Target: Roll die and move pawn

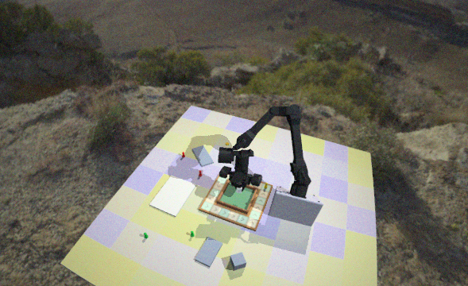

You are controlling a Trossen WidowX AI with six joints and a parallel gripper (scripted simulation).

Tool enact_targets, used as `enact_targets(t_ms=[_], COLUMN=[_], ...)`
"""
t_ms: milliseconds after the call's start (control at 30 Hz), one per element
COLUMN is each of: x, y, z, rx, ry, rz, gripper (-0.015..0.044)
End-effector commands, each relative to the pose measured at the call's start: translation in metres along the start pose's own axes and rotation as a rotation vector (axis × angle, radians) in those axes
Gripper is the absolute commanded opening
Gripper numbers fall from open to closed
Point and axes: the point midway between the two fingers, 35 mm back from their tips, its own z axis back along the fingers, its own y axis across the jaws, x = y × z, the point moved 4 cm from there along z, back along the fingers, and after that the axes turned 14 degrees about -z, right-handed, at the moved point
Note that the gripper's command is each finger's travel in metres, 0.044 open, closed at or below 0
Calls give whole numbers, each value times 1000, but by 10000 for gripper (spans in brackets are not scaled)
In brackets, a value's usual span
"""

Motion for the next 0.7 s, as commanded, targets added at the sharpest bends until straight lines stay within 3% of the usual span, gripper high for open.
enact_targets(t_ms=[0, 300, 667], x=[-4, -14, -24], y=[0, 1, 2], z=[-4, -11, -17], rx=[53, 133, 107], ry=[-98, -379, -682], rz=[4, 15, 22], gripper=[0, 0, 0])
